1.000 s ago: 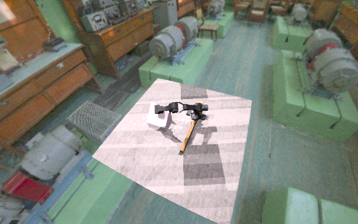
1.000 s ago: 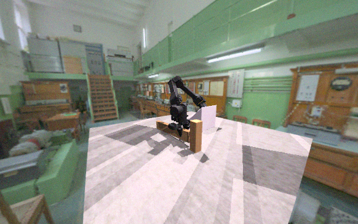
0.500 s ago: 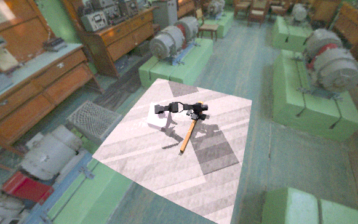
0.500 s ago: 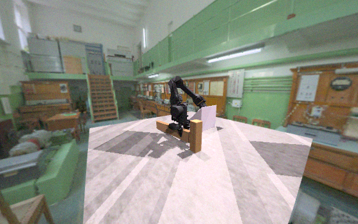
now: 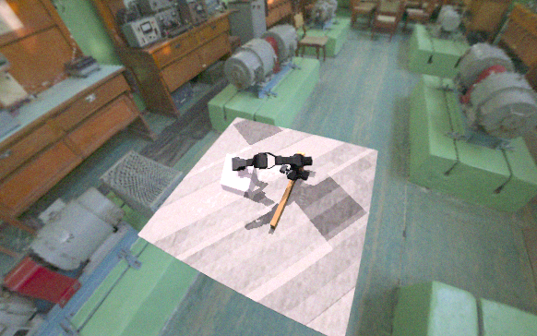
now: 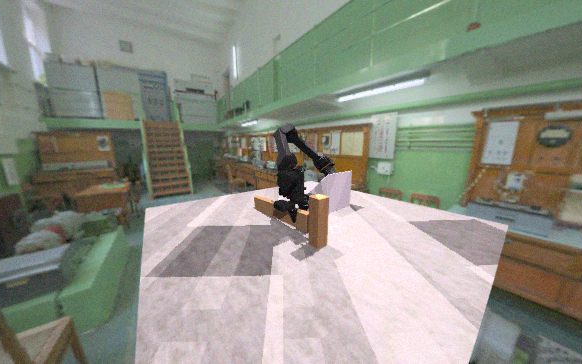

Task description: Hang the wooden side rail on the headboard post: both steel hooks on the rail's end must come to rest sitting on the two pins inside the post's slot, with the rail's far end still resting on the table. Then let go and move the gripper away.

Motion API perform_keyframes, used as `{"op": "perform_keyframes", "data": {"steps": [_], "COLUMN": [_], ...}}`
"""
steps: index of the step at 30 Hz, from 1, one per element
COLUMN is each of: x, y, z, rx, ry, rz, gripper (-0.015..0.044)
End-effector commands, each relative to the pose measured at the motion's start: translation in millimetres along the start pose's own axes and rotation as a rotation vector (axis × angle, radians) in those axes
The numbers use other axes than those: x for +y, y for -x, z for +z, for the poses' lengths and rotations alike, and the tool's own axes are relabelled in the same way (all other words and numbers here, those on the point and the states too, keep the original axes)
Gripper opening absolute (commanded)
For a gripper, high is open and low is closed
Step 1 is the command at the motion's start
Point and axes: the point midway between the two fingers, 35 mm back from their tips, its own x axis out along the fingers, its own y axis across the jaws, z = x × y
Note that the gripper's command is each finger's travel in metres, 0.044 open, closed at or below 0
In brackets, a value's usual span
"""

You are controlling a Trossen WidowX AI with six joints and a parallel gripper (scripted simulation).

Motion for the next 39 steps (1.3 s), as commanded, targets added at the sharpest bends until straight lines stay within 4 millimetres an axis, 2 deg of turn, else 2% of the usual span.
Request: {"op": "perform_keyframes", "data": {"steps": [1,39], "x": [1.8,3.0], "y": [5.1,6.3], "z": [-5.4,-9.3], "rx": [0.008,0.008], "ry": [0.002,0.002], "rz": [0.014,0.014], "gripper": [0.0000,0.0000]}}
